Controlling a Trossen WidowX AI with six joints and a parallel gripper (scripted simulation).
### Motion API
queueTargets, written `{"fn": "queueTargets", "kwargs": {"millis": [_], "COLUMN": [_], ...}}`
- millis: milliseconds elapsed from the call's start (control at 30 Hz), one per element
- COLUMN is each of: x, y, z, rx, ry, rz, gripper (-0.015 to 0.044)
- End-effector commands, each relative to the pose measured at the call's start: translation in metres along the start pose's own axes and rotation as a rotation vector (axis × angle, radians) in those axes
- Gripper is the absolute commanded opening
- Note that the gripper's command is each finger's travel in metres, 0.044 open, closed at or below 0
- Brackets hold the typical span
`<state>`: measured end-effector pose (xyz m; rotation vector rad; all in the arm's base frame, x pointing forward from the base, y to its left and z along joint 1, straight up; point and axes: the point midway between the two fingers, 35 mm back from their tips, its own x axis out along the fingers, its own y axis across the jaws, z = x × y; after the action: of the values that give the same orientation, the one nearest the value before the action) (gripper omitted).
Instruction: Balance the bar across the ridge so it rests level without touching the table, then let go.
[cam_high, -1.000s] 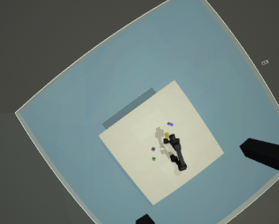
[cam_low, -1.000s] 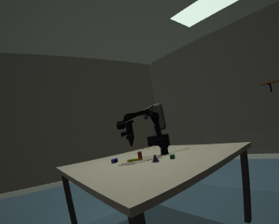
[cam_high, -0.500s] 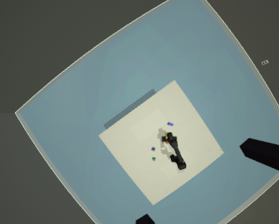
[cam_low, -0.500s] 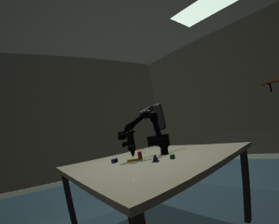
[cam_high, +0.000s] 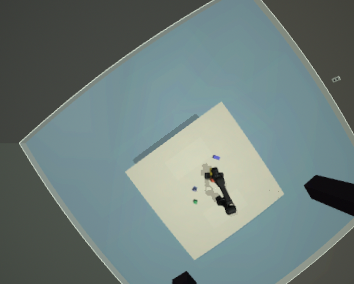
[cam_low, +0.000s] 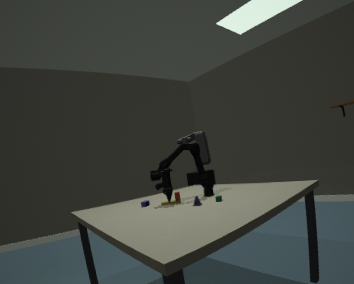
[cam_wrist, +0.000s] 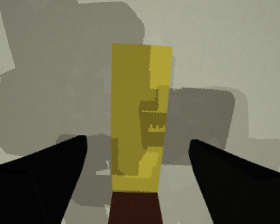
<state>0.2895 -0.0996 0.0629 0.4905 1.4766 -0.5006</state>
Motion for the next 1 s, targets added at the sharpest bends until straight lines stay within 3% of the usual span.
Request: {"fn": "queueTargets", "kwargs": {"millis": [0,567,767,967], "x": [0.0068,0.0141,0.0137,0.0137], "y": [0.0007,0.0006,-0.0003,-0.0003], "z": [-0.0009,-0.0012,-0.0011,-0.0011], "rx": [-0.004,-0.004,0.0,0.0], "ry": [0.007,0.007,0.005,0.005], "rz": [0.004,0.004,-0.002,-0.002], "gripper": [0.0315,0.0315,0.0157,0.0118]}}
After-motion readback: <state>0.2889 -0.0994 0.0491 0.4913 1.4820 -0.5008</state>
